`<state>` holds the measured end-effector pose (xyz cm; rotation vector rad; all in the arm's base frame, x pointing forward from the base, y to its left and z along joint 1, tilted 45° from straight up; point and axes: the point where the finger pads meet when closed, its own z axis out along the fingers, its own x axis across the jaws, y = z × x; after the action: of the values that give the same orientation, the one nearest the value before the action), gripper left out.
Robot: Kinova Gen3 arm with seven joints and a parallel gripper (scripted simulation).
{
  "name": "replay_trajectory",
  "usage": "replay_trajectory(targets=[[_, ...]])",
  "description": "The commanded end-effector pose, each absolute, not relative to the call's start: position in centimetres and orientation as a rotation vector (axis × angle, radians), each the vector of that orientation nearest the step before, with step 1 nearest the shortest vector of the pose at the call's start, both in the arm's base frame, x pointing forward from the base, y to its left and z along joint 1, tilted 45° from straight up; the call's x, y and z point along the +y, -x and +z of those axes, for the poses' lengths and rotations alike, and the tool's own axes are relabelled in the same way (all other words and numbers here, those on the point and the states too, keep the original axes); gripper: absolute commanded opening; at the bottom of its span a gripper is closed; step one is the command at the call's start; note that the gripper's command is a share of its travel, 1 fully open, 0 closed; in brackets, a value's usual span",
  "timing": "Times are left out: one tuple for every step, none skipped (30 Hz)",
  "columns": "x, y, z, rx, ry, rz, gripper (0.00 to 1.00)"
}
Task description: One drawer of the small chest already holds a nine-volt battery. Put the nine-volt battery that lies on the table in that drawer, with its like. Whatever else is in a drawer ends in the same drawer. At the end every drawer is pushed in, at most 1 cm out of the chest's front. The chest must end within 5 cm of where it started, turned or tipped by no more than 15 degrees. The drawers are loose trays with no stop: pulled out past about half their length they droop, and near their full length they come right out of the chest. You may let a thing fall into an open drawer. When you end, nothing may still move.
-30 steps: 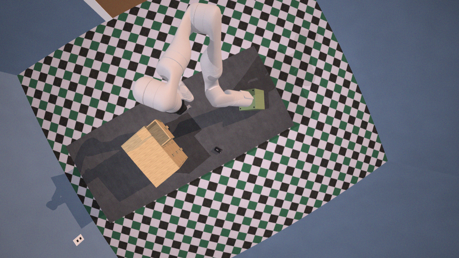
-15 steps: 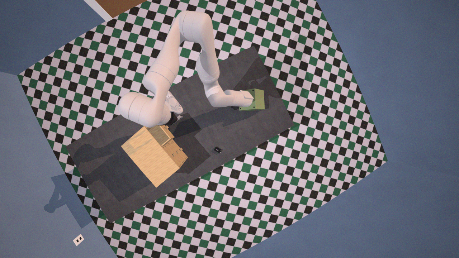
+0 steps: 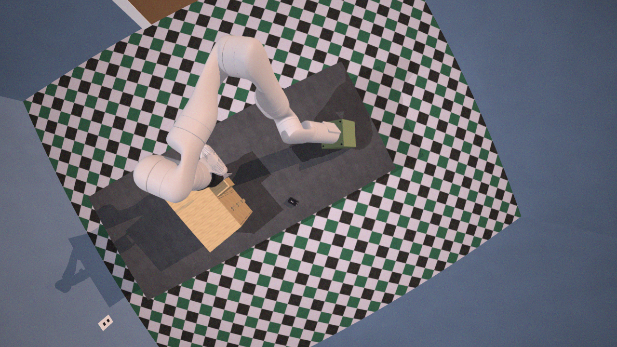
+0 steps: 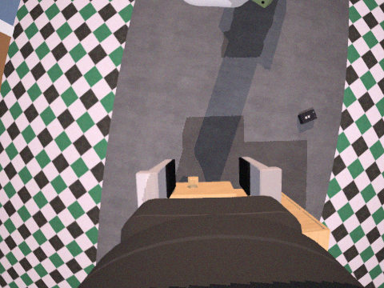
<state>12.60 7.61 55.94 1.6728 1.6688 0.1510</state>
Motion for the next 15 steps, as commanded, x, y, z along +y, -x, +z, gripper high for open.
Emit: replay_trajectory(targets=[[7.6, -12.9, 56.0, 1.669, -1.68, 0.145, 1.0], [7.6, -12.9, 56.0, 1.669, -1.68, 0.145, 1.0], [7.6, -12.9, 56.0, 1.669, -1.68, 0.145, 1.0], [7.6, -12.9, 55.9, 1.67, -1.679, 0.144, 1.0], [7.6, -13.0, 55.9, 1.671, -1.678, 0.144, 1.0], [7.6, -13.0, 55.9, 1.673, -1.676, 0.143, 1.0], [7.5, -13.1, 55.9, 1.676, -1.673, 0.141, 1.0], [7.5, -13.2, 55.9, 1.68, -1.67, 0.139, 1.0], [7.5, -13.3, 55.9, 1.685, -1.665, 0.137, 1.0], [7.5, -13.5, 55.9, 1.691, -1.659, 0.133, 1.0], [7.4, -13.7, 55.9, 1.698, -1.651, 0.129, 1.0], [7.4, -13.9, 55.8, 1.706, -1.643, 0.125, 1.0], [7.3, -14.1, 55.8, 1.715, -1.633, 0.12, 1.0], [7.3, -14.1, 55.8, 1.715, -1.633, 0.12, 1.0], [7.3, -14.1, 55.8, 1.715, -1.633, 0.12, 1.0]])
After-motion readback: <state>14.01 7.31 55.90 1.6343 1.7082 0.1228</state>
